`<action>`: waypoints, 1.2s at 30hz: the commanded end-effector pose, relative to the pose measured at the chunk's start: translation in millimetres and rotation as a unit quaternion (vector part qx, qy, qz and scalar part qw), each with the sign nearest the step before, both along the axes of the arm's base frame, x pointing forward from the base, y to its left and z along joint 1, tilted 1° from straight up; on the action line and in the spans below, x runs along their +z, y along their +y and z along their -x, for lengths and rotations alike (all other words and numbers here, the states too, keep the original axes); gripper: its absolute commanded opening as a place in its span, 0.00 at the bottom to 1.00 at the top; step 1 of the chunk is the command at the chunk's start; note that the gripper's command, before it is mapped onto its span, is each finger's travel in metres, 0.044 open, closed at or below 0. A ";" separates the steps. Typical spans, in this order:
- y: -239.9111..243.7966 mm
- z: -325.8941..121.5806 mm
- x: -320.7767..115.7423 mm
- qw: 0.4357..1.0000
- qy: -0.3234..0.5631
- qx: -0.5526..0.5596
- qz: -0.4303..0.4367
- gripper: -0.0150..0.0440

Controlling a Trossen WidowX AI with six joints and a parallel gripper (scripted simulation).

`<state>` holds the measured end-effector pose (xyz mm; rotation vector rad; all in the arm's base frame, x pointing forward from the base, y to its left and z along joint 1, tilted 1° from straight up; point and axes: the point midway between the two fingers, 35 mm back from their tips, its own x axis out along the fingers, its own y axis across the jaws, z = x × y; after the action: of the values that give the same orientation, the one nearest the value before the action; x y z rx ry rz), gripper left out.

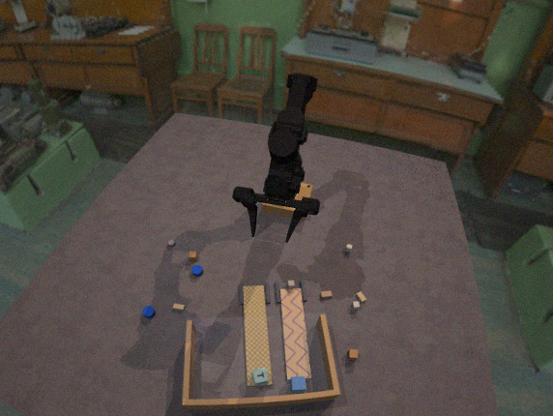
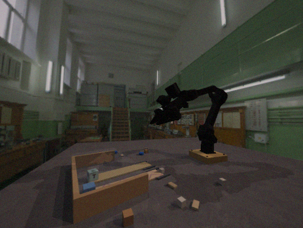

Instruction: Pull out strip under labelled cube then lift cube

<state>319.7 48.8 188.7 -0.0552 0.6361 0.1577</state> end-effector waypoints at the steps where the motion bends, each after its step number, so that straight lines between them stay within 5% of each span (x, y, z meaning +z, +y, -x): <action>1: -0.3 -15.0 -10.8 0.998 0.056 0.008 0.023 0.71; 11: -7.4 -54.2 -64.7 0.953 0.280 0.061 0.096 0.26; 18: -17.0 -64.6 -105.8 0.892 0.420 0.113 0.126 0.25; 36: -17.0 -66.8 -127.2 0.890 0.424 0.115 0.126 0.25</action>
<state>387.7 32.5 70.3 -0.3204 1.5158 0.3317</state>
